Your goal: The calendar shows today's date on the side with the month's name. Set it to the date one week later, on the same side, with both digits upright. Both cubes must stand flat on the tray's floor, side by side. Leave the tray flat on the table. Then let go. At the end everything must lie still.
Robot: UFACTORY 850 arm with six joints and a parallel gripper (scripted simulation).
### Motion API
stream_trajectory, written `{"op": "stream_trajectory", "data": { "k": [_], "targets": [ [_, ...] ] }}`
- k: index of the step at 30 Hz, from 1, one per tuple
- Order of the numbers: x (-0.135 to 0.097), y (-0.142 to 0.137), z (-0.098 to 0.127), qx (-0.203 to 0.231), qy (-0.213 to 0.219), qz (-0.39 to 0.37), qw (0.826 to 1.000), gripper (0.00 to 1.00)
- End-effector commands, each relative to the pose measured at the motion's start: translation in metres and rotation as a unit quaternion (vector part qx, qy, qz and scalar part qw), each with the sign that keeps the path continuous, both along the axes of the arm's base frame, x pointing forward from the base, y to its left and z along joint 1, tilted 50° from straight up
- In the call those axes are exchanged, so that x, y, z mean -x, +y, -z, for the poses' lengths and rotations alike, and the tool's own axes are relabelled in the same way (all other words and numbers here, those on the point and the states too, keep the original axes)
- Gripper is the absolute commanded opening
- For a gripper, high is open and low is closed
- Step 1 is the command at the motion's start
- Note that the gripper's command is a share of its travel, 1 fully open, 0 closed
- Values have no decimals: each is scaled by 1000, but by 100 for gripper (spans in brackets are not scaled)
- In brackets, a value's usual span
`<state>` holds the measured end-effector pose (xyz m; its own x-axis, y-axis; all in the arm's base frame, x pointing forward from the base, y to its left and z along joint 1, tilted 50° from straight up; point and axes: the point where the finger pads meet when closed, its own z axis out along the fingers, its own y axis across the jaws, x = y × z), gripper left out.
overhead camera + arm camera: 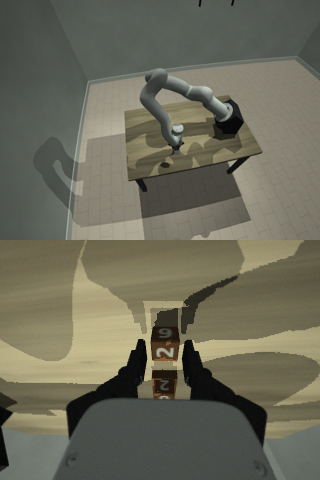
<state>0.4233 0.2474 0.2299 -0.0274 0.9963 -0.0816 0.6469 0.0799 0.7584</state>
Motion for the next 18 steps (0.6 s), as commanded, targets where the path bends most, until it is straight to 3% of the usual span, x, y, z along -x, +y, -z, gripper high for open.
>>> {"op": "stream_trajectory", "data": {
  "k": [1, 18],
  "targets": [
    [-5, 0, 4, 0, 0, 0, 1000, 49],
    [-11, 0, 9, 0, 0, 0, 1000, 49]
  ]
}}
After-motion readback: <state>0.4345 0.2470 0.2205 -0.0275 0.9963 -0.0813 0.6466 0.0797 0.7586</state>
